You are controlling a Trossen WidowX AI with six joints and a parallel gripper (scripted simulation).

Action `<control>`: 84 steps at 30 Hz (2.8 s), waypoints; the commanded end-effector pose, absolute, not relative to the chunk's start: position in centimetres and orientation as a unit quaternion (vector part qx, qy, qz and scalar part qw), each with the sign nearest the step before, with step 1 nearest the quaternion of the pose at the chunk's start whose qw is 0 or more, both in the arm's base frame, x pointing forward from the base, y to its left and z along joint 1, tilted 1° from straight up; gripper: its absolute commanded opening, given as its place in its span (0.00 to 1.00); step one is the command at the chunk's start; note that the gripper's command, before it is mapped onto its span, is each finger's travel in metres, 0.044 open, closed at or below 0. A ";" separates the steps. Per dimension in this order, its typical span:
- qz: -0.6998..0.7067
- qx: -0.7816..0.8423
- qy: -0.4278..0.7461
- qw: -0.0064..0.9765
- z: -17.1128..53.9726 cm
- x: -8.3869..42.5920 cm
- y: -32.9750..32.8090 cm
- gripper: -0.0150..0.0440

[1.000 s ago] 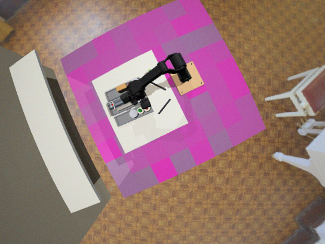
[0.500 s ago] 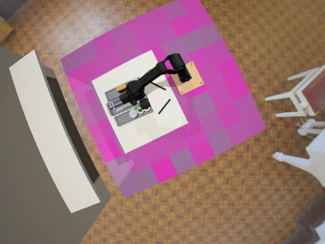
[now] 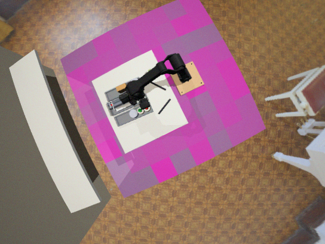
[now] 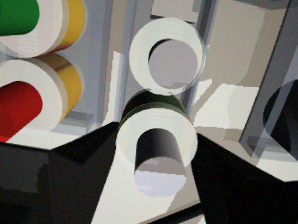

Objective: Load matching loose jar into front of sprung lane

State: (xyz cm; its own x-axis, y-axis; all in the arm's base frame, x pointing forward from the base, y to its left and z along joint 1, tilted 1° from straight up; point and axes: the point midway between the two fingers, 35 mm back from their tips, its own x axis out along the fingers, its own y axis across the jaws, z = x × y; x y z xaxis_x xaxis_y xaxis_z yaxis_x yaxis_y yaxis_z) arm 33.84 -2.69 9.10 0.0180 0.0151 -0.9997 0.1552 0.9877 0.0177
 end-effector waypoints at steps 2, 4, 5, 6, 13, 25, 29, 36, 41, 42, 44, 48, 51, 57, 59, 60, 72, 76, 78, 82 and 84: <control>-0.050 0.058 0.690 0.720 9.4 34.5 -2.8 0.25; -0.050 0.058 0.690 0.720 9.4 34.5 -2.8 0.25; -0.050 0.058 0.690 0.720 9.4 34.5 -2.8 0.25; -0.050 0.058 0.690 0.720 9.4 34.5 -2.8 0.25; -0.050 0.058 0.690 0.720 9.3 34.5 -2.8 0.25; -0.050 0.058 0.690 0.720 9.2 34.7 -2.9 0.25; -0.050 0.058 0.690 0.720 9.2 34.7 -2.9 0.25; -0.050 0.058 0.690 0.720 8.9 34.7 -2.9 0.25; -0.050 0.058 0.690 0.720 8.8 34.7 -2.9 0.25; -0.050 0.058 0.690 0.720 8.7 34.7 -2.9 0.25; -0.050 0.058 0.690 0.720 8.6 34.7 -2.9 0.25; -0.050 0.058 0.690 0.720 8.5 34.8 -2.9 0.25; -0.050 0.058 0.690 0.720 8.4 34.8 -2.9 0.25; -0.050 0.058 0.690 0.720 8.2 34.7 -2.9 0.25; -0.050 0.058 0.690 0.720 8.1 34.7 -2.8 0.25; -0.050 0.058 0.690 0.720 8.1 34.7 -2.8 0.25; -0.050 0.058 0.690 0.720 7.6 34.7 -2.8 0.25; -0.050 0.058 0.690 0.720 7.5 34.7 -2.8 0.25; -0.050 0.058 0.690 0.720 7.4 34.6 -2.8 0.25; -0.050 0.058 0.690 0.720 7.3 34.6 -2.8 0.25; -0.050 0.058 0.690 0.720 7.2 34.6 -2.8 0.25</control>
